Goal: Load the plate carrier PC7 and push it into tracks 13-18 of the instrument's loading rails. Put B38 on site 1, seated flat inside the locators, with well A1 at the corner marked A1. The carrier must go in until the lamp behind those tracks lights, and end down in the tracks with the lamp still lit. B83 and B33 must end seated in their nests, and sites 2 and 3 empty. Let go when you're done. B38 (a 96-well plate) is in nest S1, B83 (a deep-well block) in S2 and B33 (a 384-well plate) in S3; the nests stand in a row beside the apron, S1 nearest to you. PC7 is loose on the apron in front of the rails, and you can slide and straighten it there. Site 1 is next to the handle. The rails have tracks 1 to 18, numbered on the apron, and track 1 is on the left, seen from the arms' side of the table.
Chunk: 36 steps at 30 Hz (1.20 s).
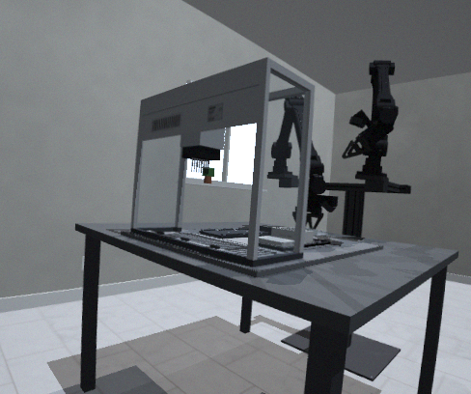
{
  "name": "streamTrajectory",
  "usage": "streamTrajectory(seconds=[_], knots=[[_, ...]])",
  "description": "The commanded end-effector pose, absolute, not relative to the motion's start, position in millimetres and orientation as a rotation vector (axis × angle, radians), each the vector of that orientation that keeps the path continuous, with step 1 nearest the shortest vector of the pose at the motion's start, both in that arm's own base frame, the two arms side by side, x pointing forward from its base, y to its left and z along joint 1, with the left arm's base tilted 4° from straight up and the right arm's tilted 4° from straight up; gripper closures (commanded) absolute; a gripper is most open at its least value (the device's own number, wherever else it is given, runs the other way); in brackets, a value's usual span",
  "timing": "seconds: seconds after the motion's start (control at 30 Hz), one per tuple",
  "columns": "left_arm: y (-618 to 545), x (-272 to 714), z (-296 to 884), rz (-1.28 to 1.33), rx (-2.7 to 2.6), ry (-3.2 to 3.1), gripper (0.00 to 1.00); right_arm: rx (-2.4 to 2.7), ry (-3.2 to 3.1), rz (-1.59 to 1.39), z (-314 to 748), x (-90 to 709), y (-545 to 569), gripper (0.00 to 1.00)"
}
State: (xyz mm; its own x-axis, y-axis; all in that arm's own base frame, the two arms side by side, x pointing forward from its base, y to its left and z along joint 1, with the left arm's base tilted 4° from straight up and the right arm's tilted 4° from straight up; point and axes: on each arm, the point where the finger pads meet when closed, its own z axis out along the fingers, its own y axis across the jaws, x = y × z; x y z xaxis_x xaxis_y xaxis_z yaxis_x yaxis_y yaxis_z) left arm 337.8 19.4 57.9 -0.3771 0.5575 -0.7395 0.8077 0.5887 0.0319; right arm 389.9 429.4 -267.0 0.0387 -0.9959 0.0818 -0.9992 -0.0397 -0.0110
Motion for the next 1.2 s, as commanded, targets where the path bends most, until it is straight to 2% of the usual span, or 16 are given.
streamTrajectory(seconds=[0.0,0.23,0.6,0.67,0.9,1.17], knots=[[22.5,345.5,64.4,-0.42,1.089,2.07,0.0,2.272,-2.175,0.096,-191.8,392.9,454.8,0.18],[22.5,345.5,64.4,-0.42,1.089,2.07,0.0,2.296,-2.163,0.096,-171.3,402.7,437.0,0.18],[-3.3,375.6,55.3,-0.461,1.208,1.961,0.0,2.344,-2.123,0.113,-177.0,421.0,291.2,0.18],[-3.3,375.6,55.3,-0.461,1.208,1.961,0.0,2.344,-2.123,0.113,-177.0,421.0,291.2,0.18],[-79.6,407.9,20.4,-0.638,1.378,1.75,0.0,2.298,-2.133,0.107,-200.9,419.2,212.8,0.18],[-143.0,413.8,-11.7,-0.791,1.47,1.601,0.0,2.199,-2.213,0.117,-229.7,422.1,186.9,0.18]])
